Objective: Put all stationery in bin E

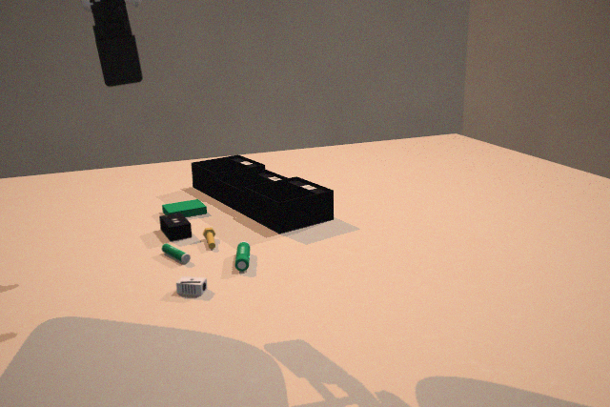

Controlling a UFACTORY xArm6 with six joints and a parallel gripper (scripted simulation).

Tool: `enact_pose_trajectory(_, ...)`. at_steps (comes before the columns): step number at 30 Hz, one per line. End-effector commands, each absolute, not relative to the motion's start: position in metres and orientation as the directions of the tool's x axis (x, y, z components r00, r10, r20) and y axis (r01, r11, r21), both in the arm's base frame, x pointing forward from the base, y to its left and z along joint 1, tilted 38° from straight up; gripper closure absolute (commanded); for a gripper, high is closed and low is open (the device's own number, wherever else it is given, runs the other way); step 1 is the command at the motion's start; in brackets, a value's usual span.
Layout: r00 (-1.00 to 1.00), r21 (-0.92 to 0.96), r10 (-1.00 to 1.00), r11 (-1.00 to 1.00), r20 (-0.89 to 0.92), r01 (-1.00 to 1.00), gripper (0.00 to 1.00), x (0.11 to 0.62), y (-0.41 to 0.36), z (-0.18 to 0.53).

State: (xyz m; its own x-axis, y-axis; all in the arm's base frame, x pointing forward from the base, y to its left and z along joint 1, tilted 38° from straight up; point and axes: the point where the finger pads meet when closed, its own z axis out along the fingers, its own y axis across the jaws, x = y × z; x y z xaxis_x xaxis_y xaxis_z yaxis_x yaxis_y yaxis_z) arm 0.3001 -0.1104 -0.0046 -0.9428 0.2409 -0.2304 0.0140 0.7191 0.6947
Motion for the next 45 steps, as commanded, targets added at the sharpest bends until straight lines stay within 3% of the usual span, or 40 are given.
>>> enact_pose_trajectory(1, -0.942, 0.693, 0.241, 0.721, -0.233, 0.013, 0.0, 0.301, -0.112, -0.004)
enact_pose_trajectory(17, -0.942, 0.693, 0.241, 0.721, -0.233, 0.013, 0.0, 0.301, -0.112, -0.004)
enact_pose_trajectory(18, -0.939, 0.702, 0.279, 0.709, -0.2, 0.061, 0.93, 0.306, -0.108, 0.001)
enact_pose_trajectory(22, -0.937, 0.649, 0.134, 0.752, -0.322, -0.116, 0.93, 0.306, -0.111, 0.0)
enact_pose_trajectory(34, -0.872, 0.529, -0.097, 0.761, -0.48, -0.376, 0.93, 0.313, -0.108, 0.005)
enact_pose_trajectory(45, -0.67, 0.307, -0.395, 0.665, -0.629, -0.681, 0.93, 0.322, -0.103, 0.013)
